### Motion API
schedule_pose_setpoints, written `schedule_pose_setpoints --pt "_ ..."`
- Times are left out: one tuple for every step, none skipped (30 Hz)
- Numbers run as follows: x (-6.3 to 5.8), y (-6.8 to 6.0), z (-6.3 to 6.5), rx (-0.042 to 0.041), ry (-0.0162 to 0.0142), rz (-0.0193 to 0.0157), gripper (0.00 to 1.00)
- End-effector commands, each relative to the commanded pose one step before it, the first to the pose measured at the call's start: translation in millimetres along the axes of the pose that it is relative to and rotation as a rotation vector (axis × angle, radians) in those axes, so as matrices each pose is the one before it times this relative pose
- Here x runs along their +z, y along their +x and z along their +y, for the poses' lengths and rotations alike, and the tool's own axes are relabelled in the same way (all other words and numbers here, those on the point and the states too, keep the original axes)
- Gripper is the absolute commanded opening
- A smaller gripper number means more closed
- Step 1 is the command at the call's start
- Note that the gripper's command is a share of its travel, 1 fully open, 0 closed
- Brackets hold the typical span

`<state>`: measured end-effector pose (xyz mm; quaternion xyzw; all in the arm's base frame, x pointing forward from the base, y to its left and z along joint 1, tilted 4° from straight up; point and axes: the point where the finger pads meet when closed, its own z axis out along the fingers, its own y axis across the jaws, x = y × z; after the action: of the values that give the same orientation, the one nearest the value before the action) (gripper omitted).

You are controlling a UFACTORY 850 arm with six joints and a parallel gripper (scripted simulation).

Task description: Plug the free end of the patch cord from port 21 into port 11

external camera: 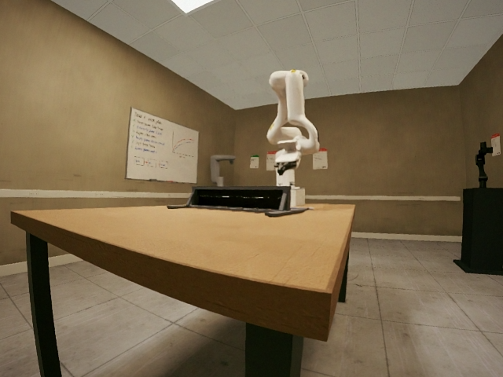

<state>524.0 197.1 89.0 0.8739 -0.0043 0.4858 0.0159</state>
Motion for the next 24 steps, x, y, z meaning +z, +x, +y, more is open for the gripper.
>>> schedule_pose_setpoints --pt "-0.42 0.88 -0.34 0.00068 0.00045 0.00162 0.0" --pt "-0.61 0.0 0.0 0.0 0.0 0.0 0.0" --pt "-0.93 0.0 0.0 0.0 0.0 0.0 0.0" --pt "-1.27 0.0 0.0 0.0 0.0 0.0 0.0" --pt "-1.64 0.0 0.01 0.0 0.0 0.0 0.0" --pt "-2.01 0.0 -0.01 0.0 0.0 0.0 0.0" --pt "-2.36 0.0 0.01 0.0 0.0 0.0 0.0" --pt "-2.7 0.0 -0.01 0.0 0.0 0.0 0.0" --pt "-2.98 0.0 0.0 0.0 0.0 0.0 0.0" --pt "-3.24 0.0 0.0 0.0 0.0 0.0 0.0" --pt "0.0 0.0 0.0 0.0 0.0 0.0 0.0" --pt "0.0 0.0 0.0 0.0 0.0 0.0 0.0" --pt "-3.45 0.0 0.0 0.0 0.0 0.0 0.0" --pt "-3.59 0.0 0.0 0.0 0.0 0.0 0.0" --pt "-3.67 0.0 0.0 0.0 0.0 0.0 0.0" --pt "-3.7 0.0 -0.01 0.0 0.0 0.0 0.0" --pt "-3.62 0.0 0.0 0.0 0.0 0.0 0.0" --pt "-3.48 0.0 0.0 0.0 0.0 0.0 0.0" --pt "-3.27 0.0 0.0 0.0 0.0 0.0 0.0" --pt "-3.01 0.0 0.0 0.0 0.0 0.0 0.0" --pt "-2.72 0.0 0.01 0.0 0.0 0.0 0.0" --pt "-2.38 0.0 -0.01 0.0 0.0 0.0 0.0" --pt "-2.03 0.0 0.01 0.0 0.0 0.0 0.0" --pt "-1.65 0.0 -0.01 0.0 0.0 0.0 0.0"
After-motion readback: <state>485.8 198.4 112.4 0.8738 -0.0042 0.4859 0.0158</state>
